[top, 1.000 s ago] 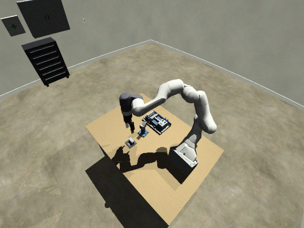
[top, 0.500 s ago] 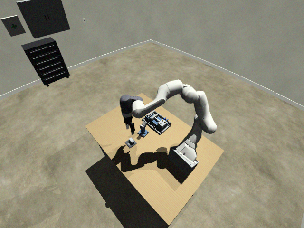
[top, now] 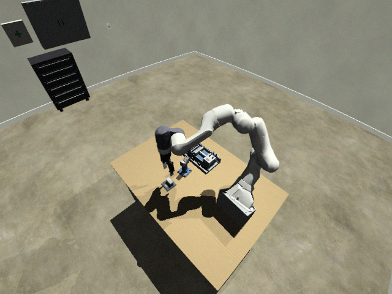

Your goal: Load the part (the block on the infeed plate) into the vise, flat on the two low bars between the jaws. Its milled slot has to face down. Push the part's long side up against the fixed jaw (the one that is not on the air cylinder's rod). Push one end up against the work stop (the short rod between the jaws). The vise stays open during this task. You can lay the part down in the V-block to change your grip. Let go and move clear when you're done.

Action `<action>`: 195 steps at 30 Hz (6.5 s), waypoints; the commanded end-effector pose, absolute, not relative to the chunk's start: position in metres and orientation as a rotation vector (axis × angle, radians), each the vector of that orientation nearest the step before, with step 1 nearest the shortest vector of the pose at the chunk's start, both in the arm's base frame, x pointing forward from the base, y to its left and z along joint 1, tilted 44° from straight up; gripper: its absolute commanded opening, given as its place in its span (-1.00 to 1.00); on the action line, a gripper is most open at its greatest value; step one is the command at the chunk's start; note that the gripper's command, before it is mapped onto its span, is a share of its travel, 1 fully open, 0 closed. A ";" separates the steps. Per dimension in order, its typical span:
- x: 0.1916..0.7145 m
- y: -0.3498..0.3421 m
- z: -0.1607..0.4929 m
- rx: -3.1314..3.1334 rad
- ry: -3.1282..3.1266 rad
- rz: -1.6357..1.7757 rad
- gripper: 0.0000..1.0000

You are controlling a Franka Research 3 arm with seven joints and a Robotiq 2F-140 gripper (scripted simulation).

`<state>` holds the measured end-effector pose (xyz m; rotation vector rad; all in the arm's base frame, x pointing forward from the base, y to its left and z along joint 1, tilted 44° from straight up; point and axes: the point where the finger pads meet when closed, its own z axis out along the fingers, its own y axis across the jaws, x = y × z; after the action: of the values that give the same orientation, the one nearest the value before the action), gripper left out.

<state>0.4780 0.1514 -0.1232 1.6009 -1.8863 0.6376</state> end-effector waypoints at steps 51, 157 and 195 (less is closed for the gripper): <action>0.468 0.068 -0.213 1.603 -1.898 0.643 0.02; 0.465 0.050 -0.232 1.603 -1.898 0.643 -1.00; 0.467 0.066 -0.216 1.603 -1.898 0.643 -1.00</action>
<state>0.4678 0.0603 -0.2204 1.6035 -1.8995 0.6440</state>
